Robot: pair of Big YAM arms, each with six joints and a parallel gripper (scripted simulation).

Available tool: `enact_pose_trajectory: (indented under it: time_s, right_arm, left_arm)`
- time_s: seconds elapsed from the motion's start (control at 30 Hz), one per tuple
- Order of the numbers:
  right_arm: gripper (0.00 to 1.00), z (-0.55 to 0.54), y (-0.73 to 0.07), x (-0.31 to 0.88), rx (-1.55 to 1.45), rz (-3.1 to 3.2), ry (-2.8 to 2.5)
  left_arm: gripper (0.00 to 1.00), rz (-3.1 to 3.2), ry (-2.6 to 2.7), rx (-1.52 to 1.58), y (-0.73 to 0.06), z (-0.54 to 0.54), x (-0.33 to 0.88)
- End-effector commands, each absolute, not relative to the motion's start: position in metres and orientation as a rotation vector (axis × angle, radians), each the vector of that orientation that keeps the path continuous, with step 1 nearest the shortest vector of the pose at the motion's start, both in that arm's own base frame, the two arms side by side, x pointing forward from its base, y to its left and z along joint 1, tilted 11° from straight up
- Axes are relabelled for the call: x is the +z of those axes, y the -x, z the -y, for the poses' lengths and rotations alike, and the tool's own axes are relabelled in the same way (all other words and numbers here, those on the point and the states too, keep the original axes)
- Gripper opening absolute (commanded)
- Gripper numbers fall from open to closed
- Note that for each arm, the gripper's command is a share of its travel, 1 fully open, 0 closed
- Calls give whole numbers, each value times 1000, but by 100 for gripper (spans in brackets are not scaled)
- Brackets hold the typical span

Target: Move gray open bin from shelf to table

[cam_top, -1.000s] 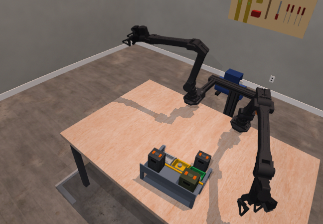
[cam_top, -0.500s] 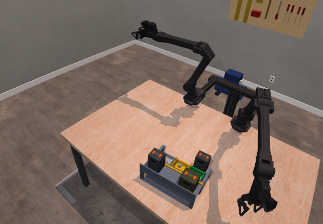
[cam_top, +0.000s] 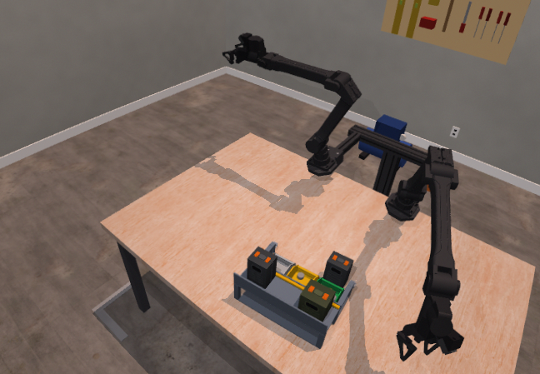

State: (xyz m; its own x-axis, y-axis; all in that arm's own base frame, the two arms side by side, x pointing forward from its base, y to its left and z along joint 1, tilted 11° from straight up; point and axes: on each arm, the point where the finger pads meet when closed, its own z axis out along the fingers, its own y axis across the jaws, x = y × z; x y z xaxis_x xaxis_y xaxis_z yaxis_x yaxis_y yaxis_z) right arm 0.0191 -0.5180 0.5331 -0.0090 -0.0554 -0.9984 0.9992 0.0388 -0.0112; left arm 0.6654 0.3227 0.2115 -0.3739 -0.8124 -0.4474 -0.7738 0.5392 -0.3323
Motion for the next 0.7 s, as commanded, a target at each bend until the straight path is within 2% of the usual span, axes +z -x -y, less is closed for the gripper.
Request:
enact_pose_trajectory:
  time_s: [0.0,0.67]
  right_arm:
    - [100,511,-12,544,-1229,-1157,-1129]
    - [100,511,-12,544,-1229,-1157,-1129]
  left_arm:
    - [100,-2161,1248,-92,-673,-327,249]
    - [100,-2134,1232,-94,-652,-317,350]
